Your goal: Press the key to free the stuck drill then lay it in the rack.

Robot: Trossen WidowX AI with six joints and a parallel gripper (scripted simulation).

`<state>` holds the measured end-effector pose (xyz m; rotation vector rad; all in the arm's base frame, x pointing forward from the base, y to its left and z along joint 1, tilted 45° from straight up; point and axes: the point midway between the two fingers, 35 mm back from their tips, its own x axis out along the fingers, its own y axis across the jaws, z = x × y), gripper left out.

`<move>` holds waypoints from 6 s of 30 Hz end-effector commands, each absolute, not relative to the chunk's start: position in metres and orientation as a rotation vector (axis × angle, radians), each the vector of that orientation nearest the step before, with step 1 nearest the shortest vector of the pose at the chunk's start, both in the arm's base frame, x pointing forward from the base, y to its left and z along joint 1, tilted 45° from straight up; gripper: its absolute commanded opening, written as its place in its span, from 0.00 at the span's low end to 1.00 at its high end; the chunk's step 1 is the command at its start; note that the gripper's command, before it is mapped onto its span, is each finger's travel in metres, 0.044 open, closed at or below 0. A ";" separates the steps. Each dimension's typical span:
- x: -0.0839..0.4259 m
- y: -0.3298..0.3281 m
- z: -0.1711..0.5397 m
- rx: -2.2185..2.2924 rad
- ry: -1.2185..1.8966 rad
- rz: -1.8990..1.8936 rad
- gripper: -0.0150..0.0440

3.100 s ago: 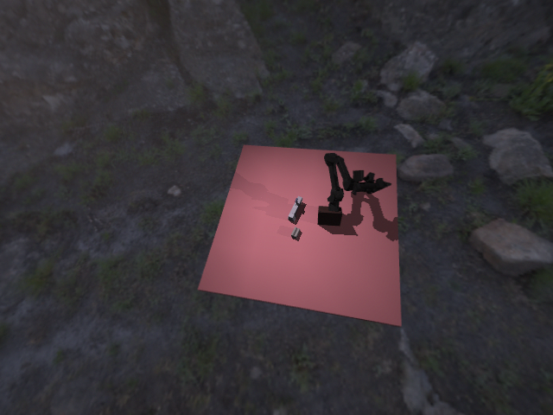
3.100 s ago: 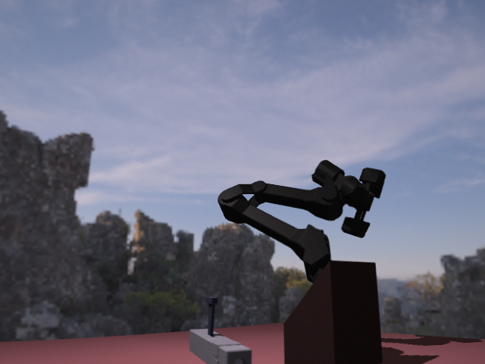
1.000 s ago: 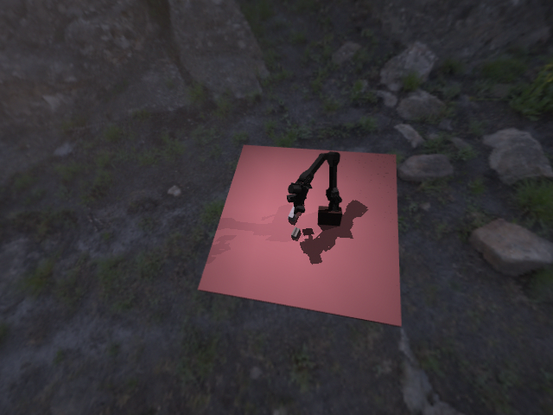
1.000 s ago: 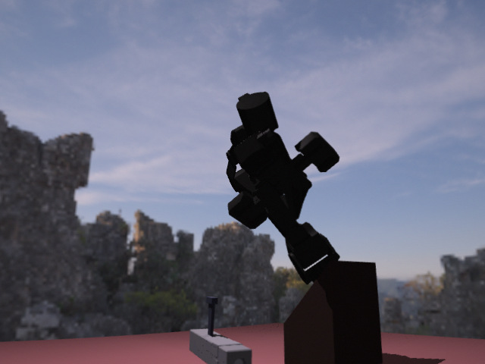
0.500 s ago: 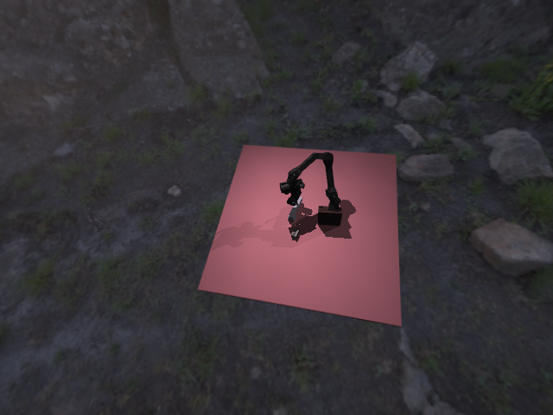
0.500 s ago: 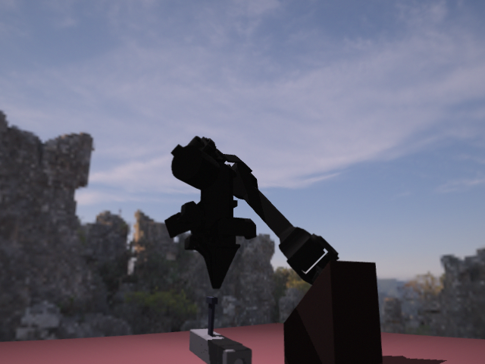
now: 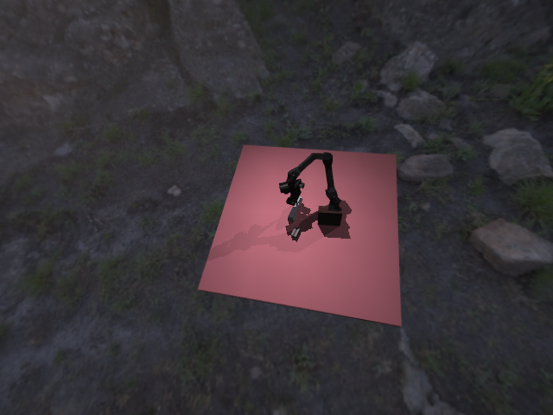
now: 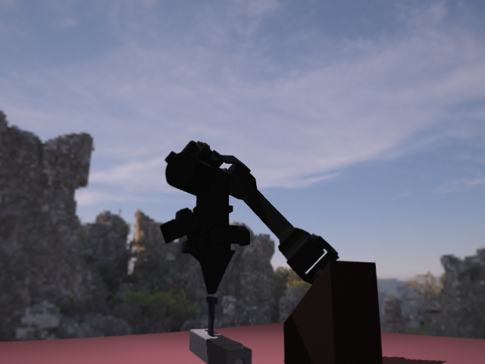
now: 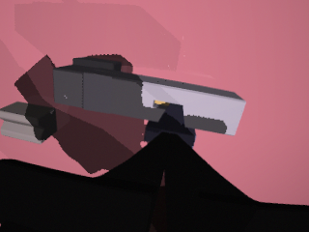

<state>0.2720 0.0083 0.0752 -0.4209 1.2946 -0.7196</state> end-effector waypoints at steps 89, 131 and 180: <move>0.265 -0.010 0.058 -0.431 1.298 -0.726 0.25; 0.267 -0.007 0.060 -0.429 1.299 -0.723 0.43; 0.315 0.068 -0.080 -1.647 1.653 0.469 1.00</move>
